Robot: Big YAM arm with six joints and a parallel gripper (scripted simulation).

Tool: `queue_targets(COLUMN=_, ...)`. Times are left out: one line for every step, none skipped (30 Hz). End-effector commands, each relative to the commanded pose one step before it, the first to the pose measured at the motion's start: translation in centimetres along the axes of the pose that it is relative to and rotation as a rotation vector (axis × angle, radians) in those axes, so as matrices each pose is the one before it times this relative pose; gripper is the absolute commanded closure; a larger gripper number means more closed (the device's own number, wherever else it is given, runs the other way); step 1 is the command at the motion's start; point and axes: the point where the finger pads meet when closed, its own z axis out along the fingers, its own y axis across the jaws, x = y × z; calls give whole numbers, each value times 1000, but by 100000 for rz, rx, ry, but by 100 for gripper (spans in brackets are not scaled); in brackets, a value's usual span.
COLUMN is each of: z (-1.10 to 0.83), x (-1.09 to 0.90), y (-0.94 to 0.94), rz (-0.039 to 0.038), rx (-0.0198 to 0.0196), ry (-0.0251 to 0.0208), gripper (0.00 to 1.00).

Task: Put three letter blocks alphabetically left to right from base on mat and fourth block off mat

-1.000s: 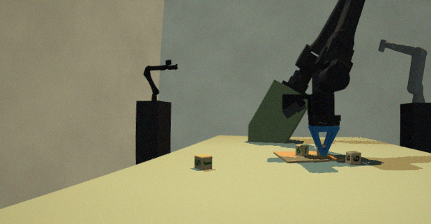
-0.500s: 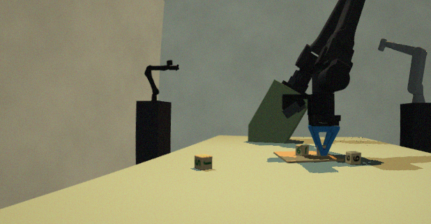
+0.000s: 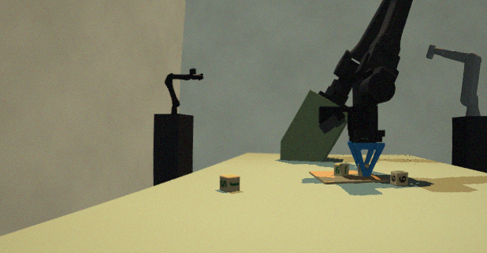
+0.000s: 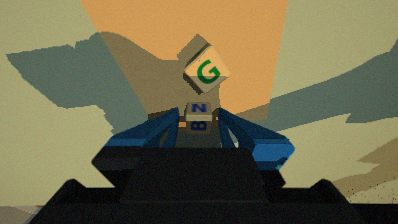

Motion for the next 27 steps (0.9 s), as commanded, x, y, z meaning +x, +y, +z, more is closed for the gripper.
queue_targets(z=-174, x=711, y=1191, rz=-1373, rx=-2370, ry=26, gripper=43)
queue_targets(z=0, x=0, y=0, rz=0, rx=0, ry=0, gripper=43)
queue_targets(z=0, x=0, y=0, rz=0, rx=0, ry=0, gripper=43)
queue_targets(z=0, x=0, y=0, rz=0, rx=0, ry=0, gripper=43)
queue_targets(z=0, x=0, y=0, rz=0, rx=0, ry=0, gripper=43)
queue_targets(z=0, x=0, y=0, rz=0, rx=0, ry=0, gripper=43)
queue_targets(z=0, x=0, y=0, rz=0, rx=0, ry=0, gripper=43)
queue_targets(z=0, x=0, y=0, rz=0, rx=0, ry=0, gripper=43)
queue_targets(z=0, x=0, y=0, rz=0, rx=0, ry=0, gripper=43)
queue_targets(z=0, x=0, y=0, rz=0, rx=0, ry=0, gripper=43)
queue_targets(z=0, x=0, y=0, rz=0, rx=0, ry=0, gripper=43)
queue_targets(z=0, x=0, y=0, rz=0, rx=0, ry=0, gripper=43)
queue_targets(z=0, x=0, y=0, rz=0, rx=0, ry=0, gripper=43)
queue_targets(z=-2, x=0, y=1, rz=0, rx=-2, ry=0, gripper=43)
queue_targets(z=-13, x=1, y=4, rz=-1, rx=-10, ry=-1, gripper=43)
queue_targets(z=-33, x=2, y=9, rz=-3, rx=-27, ry=-1, gripper=43)
queue_targets(z=-62, x=3, y=17, rz=-6, rx=-51, ry=-3, gripper=43)
queue_targets(z=-99, x=5, y=27, rz=-10, rx=-80, ry=-4, gripper=43)
queue_targets(z=-142, x=6, y=39, rz=-14, rx=-115, ry=-6, gripper=43)
queue_targets(z=-190, x=8, y=51, rz=-19, rx=-154, ry=-9, gripper=43)
queue_targets(z=-242, x=10, y=64, rz=-24, rx=-196, ry=-12, gripper=43)
queue_targets(z=-101, x=-122, y=-104, rz=291, rx=337, ry=-95, gripper=43)
queue_targets(z=-111, x=-132, y=3, rz=67, rx=-106, ry=-42, gripper=43)
queue_targets(z=-129, x=-154, y=5, rz=74, rx=-130, ry=-48, gripper=43)
queue_targets(z=-147, x=-176, y=4, rz=85, rx=-149, ry=-54, gripper=43)
queue_targets(z=0, x=0, y=0, rz=0, rx=0, ry=0, gripper=43)
queue_targets(z=0, x=0, y=0, rz=0, rx=0, ry=0, gripper=43)
